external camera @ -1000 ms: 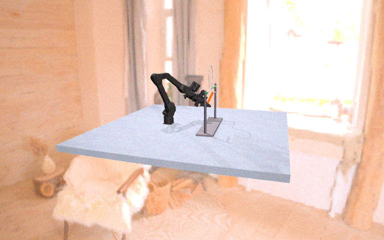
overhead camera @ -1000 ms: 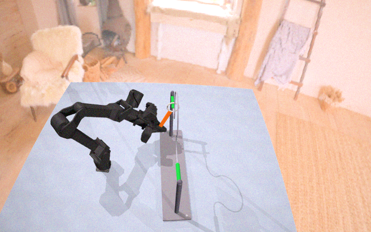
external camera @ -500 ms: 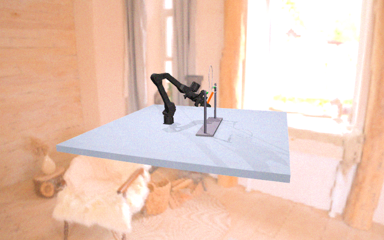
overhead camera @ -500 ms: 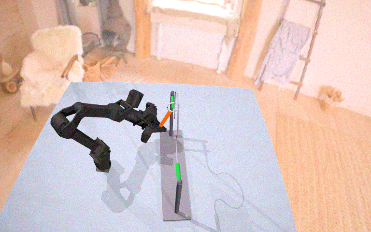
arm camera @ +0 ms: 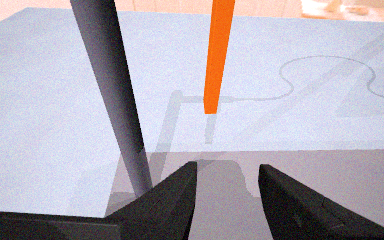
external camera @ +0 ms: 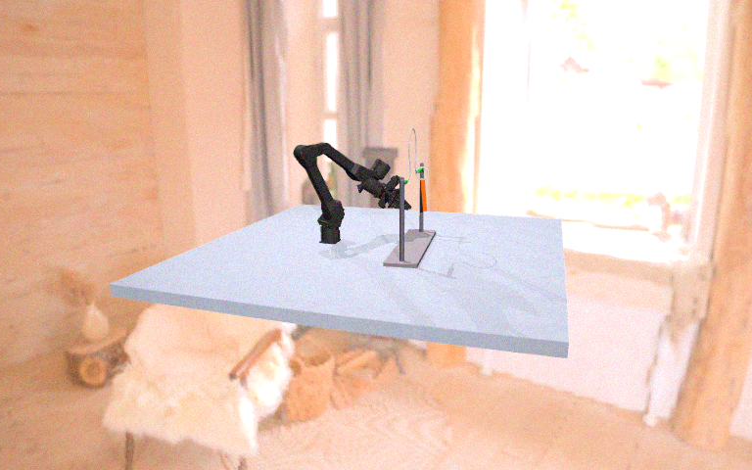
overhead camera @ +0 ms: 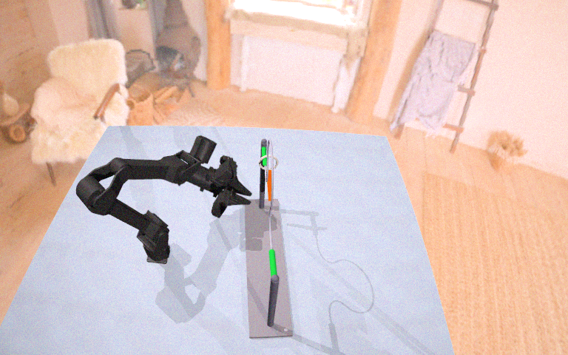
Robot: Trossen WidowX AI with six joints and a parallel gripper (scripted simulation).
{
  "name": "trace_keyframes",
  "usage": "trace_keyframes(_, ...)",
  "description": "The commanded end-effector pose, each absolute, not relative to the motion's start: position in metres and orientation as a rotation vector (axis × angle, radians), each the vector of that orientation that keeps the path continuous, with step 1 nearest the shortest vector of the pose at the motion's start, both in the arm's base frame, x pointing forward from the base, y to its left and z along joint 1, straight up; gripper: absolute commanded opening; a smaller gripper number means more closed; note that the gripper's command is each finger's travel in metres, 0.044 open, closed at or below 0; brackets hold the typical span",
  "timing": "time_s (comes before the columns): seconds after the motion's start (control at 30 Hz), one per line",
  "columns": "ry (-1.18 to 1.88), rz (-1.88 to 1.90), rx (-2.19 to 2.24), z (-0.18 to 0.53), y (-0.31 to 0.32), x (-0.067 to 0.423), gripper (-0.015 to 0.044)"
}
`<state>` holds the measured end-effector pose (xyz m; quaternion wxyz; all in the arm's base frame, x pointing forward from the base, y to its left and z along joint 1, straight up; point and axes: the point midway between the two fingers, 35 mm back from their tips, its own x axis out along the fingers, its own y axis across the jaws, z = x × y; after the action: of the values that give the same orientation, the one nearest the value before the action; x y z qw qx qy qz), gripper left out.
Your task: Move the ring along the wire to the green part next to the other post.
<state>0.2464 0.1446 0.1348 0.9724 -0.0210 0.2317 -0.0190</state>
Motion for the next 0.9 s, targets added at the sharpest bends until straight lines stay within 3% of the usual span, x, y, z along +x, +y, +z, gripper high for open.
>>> trace_keyframes(0.0,0.465,-0.040,-0.031,0.142,0.147,0.235,0.0160)
trace_keyframes(0.27,0.459,-0.040,-0.031,0.154,0.146,0.212,0.0160)
trace_keyframes(0.87,0.458,-0.040,-0.032,0.154,0.145,0.212,0.0160)
